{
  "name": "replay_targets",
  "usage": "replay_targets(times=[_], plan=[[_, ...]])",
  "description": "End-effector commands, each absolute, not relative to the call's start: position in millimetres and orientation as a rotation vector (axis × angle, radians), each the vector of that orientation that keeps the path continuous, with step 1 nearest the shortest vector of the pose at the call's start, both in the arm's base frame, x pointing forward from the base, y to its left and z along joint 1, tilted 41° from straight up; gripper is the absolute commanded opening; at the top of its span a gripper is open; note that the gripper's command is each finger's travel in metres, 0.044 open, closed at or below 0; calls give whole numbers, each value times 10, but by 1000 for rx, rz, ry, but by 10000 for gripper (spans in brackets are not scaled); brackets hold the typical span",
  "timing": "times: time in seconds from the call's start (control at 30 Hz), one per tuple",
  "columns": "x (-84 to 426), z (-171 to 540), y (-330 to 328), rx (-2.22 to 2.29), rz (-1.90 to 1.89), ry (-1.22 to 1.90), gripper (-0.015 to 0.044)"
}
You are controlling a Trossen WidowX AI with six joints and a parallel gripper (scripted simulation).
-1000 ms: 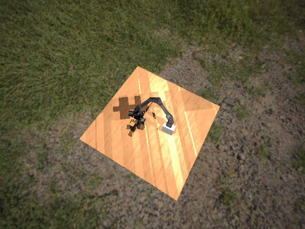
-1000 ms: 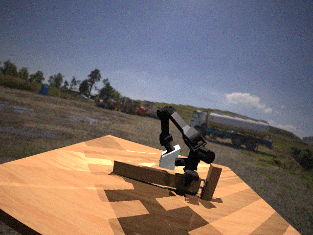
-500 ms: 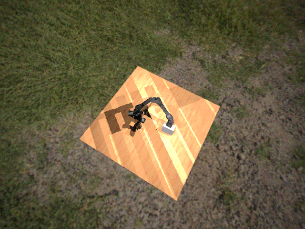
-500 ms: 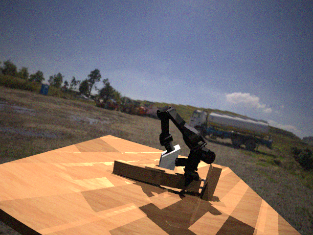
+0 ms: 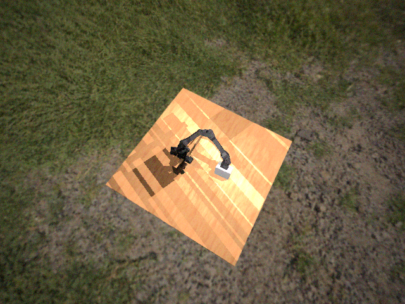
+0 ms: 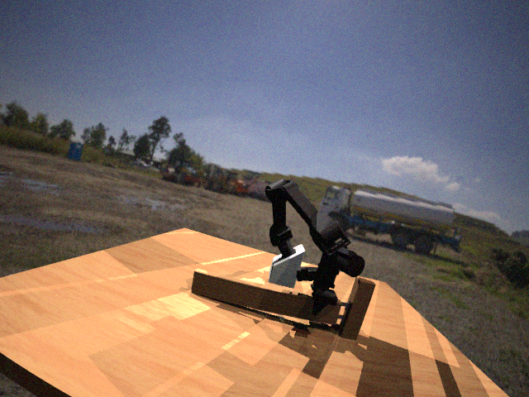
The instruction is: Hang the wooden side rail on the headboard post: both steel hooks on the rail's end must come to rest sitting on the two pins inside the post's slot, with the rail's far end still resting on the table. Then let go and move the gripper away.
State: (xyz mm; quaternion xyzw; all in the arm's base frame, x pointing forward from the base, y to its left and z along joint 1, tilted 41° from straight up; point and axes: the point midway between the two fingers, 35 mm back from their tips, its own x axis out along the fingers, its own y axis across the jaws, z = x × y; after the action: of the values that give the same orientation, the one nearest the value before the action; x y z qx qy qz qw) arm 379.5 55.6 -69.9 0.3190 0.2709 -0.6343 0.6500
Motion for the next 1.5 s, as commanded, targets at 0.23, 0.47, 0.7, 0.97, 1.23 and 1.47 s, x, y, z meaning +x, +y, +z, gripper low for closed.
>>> replay_targets(times=[0.23,0.47,0.7,0.97,1.23,1.47], plan=[[3800,-706,631,729,-1427,619,0],[3805,-705,639,729,-1427,619,0],[3801,-704,650,729,-1427,620,0],[3793,-715,653,729,-1427,620,0],[3799,-727,654,729,-1427,620,0],[3804,-726,661,729,-1427,620,0]])
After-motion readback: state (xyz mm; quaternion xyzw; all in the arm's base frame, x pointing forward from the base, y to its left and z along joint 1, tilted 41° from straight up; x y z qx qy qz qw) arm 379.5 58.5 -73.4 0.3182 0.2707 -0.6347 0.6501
